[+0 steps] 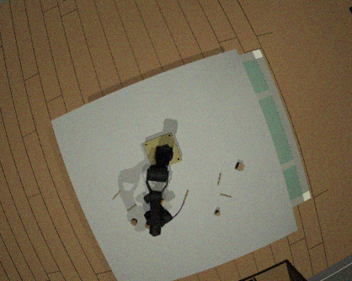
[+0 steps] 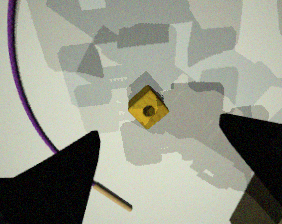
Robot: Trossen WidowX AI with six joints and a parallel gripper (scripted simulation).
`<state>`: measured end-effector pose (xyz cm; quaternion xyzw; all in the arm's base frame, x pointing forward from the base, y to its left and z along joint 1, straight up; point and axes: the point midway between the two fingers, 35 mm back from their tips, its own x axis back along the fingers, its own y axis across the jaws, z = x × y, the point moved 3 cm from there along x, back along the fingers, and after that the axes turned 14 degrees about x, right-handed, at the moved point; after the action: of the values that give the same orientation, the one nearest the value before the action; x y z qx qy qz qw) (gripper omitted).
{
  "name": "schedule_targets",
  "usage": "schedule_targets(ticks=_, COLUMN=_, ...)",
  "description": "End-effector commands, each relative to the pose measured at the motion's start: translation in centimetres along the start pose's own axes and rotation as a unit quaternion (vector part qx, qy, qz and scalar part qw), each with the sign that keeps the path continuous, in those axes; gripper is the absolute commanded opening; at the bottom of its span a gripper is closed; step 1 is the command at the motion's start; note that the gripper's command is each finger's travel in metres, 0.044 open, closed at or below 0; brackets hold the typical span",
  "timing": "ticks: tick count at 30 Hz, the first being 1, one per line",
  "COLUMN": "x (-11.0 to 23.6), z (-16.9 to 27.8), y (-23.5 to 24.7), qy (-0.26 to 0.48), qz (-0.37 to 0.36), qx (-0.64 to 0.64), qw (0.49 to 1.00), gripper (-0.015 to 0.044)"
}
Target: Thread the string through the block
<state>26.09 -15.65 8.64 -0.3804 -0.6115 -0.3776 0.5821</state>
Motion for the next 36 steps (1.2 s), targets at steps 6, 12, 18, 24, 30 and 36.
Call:
schedule_targets(ticks=6, x=0.57, z=0.05, y=0.17, qy=0.003, qz=-0.001, qx=-0.462, qw=0.887, gripper=0.0440)
schedule_targets(ticks=12, x=0.57, z=0.05, y=0.17, qy=0.003, qz=-0.001, qx=-0.462, qw=0.887, gripper=0.0440)
schedule_targets(ticks=18, x=0.57, z=0.05, y=0.17, qy=0.003, qz=-0.001, qx=-0.462, qw=0.887, gripper=0.0440)
schedule_targets(ticks=24, x=0.57, z=0.05, y=0.17, qy=0.003, qz=-0.001, qx=-0.462, qw=0.887, gripper=0.0440)
schedule_targets(ticks=30, x=0.57, z=0.05, y=0.17, qy=0.003, qz=-0.001, qx=-0.462, qw=0.887, gripper=0.0282)
schedule_targets(ticks=36, x=0.57, z=0.05, y=0.17, qy=0.003, qz=-0.001, qx=-0.462, qw=0.887, gripper=0.0238)
